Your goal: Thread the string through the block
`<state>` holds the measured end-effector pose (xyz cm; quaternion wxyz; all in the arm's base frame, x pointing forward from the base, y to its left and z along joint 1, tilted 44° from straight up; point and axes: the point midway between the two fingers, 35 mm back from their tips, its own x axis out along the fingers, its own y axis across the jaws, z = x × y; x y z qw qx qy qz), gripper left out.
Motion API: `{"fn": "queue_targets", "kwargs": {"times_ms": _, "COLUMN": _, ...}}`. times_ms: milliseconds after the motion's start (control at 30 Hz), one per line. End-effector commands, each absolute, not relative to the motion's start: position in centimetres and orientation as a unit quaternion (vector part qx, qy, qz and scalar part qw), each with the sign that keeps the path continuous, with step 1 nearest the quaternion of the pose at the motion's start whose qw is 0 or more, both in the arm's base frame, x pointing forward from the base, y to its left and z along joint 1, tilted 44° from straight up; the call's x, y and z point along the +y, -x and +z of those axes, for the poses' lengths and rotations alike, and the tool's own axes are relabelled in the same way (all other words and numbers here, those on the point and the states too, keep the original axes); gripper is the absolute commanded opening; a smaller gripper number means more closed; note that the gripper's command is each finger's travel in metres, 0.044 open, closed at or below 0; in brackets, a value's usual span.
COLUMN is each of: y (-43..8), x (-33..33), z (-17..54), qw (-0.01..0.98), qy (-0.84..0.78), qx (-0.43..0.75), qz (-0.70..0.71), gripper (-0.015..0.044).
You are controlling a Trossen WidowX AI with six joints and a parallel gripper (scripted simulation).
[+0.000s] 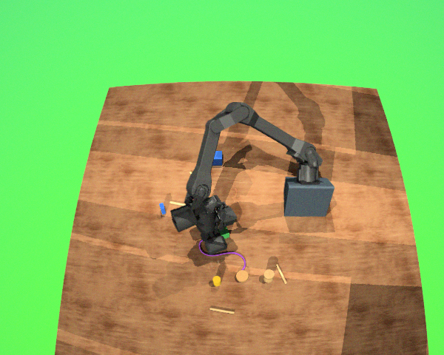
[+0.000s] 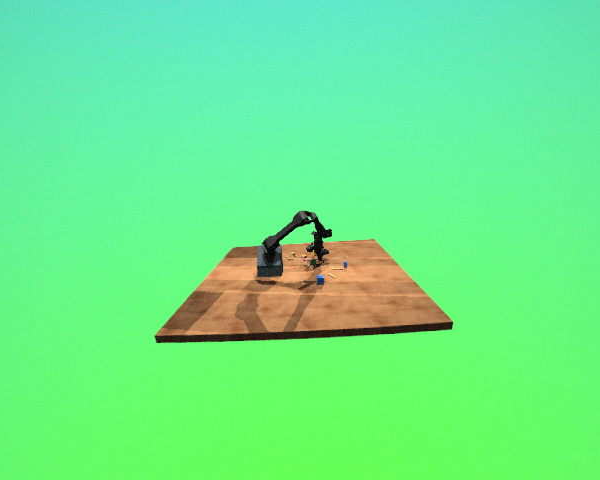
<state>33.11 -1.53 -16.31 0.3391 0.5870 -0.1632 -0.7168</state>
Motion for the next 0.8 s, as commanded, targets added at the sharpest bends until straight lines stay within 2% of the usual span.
{"fn": "queue_targets", "kwargs": {"times_ms": 0, "y": -32.5, "x": -1.6, "z": -16.2, "qw": 0.337, "qy": -0.588, "qx": -0.164, "qz": -0.717, "gripper": 0.0}}
{"fn": "queue_targets", "kwargs": {"times_ms": 567, "y": -30.4, "x": -1.9, "z": -15.6, "qw": 0.337, "qy": -0.588, "qx": -0.164, "qz": -0.717, "gripper": 0.0}}
{"fn": "queue_targets", "kwargs": {"times_ms": 700, "y": -30.7, "x": -1.9, "z": -15.7, "qw": 0.34, "qy": -0.586, "qx": -0.163, "qz": -0.717, "gripper": 0.0105}}
{"fn": "queue_targets", "kwargs": {"times_ms": 767, "y": -30.7, "x": -1.9, "z": -15.7, "qw": 0.34, "qy": -0.586, "qx": -0.163, "qz": -0.717, "gripper": 0.0122}}
